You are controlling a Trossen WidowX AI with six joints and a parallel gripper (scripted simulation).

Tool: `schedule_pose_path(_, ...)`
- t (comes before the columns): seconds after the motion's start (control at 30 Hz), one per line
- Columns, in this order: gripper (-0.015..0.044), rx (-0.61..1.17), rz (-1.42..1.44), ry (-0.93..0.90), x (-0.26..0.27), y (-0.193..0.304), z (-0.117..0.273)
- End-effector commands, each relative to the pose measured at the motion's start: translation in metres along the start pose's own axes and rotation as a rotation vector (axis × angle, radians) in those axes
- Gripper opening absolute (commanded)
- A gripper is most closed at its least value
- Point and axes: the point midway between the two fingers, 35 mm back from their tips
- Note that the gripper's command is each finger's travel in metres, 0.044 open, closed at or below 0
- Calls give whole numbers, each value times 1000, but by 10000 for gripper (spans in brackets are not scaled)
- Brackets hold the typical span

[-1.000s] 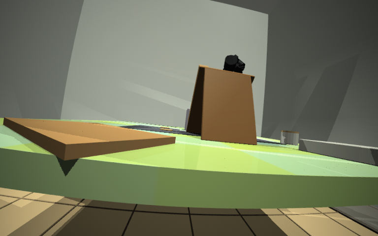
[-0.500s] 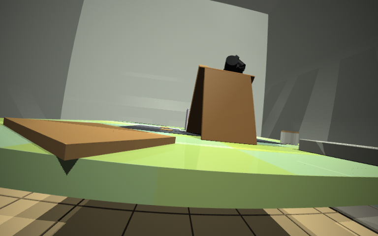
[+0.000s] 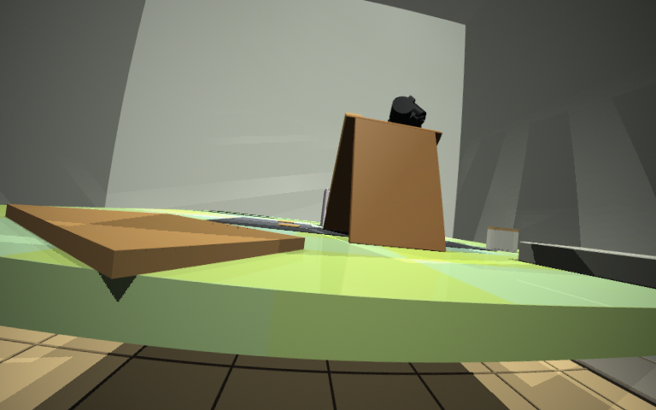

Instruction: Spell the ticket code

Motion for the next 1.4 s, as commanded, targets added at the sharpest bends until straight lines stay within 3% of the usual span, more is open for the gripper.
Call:
schedule_pose_path(0.0, 0, 4, 0, 0, -2, 1, 0)
schedule_pose_path(1.37, 0, 4, 0, 1, -15, 2, 0)
Point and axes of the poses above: the point midway between the two fingers, 35 mm back from their tips, its own z axis back along the fingers, its own x axis across the jaws, y = z × x, and after that the axes turned 4 degrees about z, right-handed
